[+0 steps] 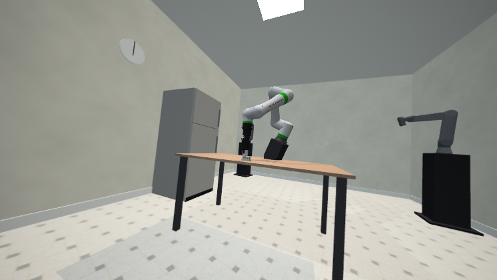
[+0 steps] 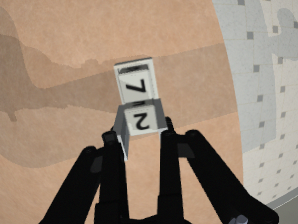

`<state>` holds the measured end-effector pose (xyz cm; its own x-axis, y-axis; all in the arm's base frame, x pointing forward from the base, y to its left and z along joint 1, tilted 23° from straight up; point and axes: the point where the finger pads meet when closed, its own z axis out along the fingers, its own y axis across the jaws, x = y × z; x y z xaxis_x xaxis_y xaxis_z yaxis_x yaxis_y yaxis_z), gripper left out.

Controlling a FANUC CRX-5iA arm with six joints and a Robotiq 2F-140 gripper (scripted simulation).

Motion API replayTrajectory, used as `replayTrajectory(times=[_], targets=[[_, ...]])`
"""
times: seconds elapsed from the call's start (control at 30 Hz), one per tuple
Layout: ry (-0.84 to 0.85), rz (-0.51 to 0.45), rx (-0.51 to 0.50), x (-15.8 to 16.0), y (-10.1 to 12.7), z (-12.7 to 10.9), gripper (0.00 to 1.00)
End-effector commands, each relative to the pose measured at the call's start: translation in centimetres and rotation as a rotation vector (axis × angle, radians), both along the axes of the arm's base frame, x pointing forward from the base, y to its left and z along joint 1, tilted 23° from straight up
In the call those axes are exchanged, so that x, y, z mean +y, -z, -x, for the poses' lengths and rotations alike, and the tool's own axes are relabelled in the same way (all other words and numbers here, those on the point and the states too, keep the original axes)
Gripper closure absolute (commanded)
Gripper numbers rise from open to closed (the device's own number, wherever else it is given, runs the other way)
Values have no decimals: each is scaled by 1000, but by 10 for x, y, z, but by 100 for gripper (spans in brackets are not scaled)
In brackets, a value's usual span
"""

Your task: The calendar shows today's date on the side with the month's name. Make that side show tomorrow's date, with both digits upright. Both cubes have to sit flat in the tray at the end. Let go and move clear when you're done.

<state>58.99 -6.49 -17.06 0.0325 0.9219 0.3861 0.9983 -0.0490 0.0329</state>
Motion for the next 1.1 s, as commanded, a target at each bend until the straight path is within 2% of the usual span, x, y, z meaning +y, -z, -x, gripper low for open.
replayTrajectory(times=[0.0,1.07], targets=[[0,0,0,0,1,0,75],[0,0,0,3,8,-1,75]])
